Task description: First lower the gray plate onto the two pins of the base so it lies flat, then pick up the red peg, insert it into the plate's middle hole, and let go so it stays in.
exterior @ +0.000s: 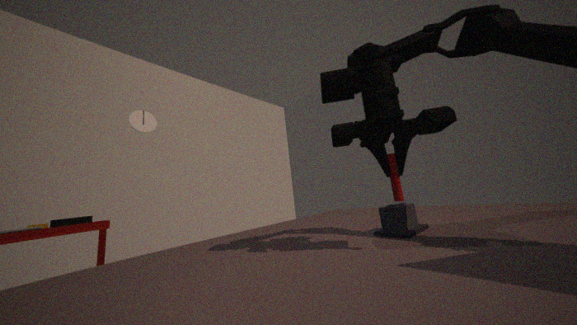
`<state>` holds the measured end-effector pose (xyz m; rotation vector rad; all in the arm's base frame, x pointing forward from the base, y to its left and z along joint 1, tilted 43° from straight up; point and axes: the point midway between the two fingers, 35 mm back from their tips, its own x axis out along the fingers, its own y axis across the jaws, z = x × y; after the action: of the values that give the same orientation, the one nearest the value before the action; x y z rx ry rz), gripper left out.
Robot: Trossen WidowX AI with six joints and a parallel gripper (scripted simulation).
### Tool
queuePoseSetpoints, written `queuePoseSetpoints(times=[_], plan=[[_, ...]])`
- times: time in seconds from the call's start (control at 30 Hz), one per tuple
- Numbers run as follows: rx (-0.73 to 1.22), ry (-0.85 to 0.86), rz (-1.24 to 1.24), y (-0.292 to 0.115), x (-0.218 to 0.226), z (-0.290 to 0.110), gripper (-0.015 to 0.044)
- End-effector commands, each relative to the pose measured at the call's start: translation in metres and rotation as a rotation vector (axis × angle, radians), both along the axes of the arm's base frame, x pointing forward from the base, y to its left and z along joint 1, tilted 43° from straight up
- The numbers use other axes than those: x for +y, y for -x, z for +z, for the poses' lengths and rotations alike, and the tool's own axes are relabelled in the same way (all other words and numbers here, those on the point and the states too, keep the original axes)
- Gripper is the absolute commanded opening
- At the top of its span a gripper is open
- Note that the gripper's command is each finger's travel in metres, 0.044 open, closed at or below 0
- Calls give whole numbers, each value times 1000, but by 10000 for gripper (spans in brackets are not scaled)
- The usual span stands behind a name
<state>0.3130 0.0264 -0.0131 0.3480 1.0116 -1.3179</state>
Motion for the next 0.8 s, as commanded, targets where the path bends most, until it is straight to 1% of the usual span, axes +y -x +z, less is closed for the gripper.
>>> queuePoseSetpoints(times=[0.0,0.77], plan=[[-2,6,4,-5,-8,8,0],[-13,20,10,-25,-55,48,0]])
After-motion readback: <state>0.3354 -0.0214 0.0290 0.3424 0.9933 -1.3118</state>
